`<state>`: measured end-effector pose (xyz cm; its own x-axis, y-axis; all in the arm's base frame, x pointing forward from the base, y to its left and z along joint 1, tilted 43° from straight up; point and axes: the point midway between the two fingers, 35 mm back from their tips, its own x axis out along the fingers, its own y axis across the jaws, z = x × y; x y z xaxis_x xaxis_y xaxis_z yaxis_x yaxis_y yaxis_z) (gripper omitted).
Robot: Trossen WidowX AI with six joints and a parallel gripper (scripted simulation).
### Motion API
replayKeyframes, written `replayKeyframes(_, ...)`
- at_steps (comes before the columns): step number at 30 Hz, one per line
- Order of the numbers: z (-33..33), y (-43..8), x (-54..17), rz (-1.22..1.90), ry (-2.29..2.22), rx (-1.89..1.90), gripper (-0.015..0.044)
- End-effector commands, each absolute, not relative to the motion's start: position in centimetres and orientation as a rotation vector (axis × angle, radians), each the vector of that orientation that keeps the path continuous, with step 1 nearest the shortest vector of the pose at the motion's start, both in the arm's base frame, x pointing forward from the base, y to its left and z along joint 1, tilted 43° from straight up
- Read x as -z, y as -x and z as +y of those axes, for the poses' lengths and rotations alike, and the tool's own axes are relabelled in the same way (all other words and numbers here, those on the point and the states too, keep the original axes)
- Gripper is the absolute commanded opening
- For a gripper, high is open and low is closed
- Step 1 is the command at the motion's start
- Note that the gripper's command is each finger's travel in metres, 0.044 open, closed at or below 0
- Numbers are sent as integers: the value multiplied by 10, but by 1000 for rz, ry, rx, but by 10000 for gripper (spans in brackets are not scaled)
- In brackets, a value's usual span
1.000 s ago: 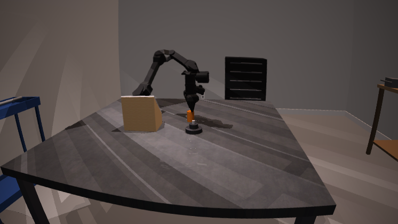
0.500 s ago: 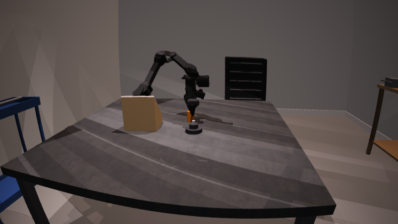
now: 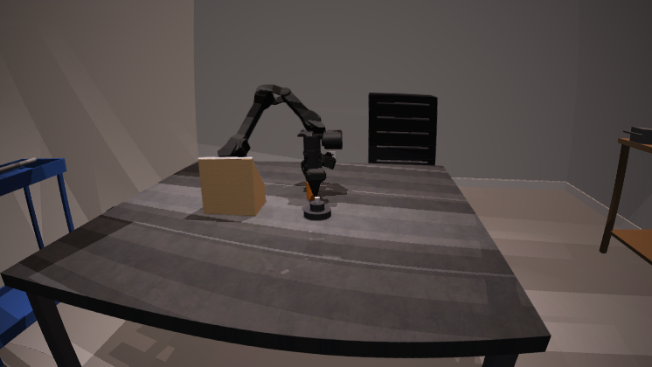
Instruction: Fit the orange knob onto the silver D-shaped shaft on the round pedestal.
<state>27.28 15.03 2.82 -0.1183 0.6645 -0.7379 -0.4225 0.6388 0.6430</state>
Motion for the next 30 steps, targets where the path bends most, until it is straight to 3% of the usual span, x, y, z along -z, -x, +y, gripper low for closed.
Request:
replayKeyframes(1,156,-268,-20,1426,-227,-941,440)
replayKeyframes(3,157,-268,-20,1426,-228,-942,440)
replayKeyframes(13,157,-268,-20,1426,-228,-942,177)
replayKeyframes(20,157,-268,-20,1426,-228,-942,131)
replayKeyframes(25,152,-271,-25,1426,-226,-939,0)
replayKeyframes(30,142,-276,-34,1427,-222,-936,0)
